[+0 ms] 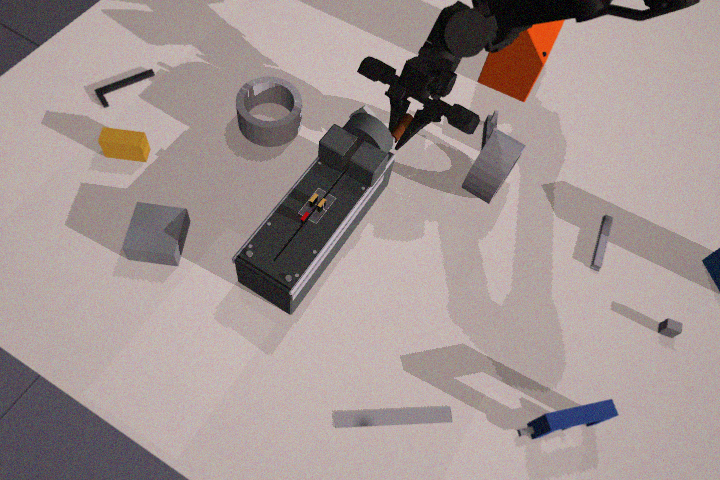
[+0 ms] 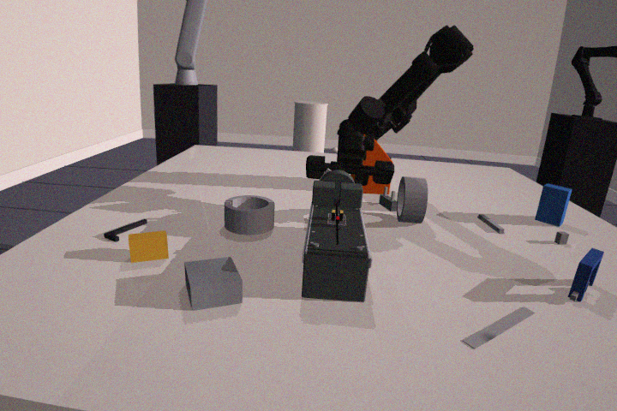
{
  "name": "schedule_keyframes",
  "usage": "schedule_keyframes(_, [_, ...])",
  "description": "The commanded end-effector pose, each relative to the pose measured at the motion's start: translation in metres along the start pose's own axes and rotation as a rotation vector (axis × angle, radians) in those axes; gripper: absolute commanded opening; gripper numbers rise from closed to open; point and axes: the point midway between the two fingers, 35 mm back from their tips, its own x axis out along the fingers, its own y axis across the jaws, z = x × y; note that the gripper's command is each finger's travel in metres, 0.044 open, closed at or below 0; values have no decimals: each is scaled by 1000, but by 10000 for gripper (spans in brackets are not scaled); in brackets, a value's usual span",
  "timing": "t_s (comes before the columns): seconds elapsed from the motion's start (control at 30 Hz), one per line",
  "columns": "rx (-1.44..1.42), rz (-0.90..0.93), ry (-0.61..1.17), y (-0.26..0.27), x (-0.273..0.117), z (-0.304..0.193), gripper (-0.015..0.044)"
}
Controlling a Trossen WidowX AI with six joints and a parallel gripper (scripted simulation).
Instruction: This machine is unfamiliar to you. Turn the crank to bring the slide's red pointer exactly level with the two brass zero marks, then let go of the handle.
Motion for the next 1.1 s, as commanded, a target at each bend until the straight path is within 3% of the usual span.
schedule_keyframes(0.0, [-11, 11, -8, 5, -6, 6, 0])
schedule_keyframes(1.07, [-14, 10, -9, -7, -29, 27, 0])
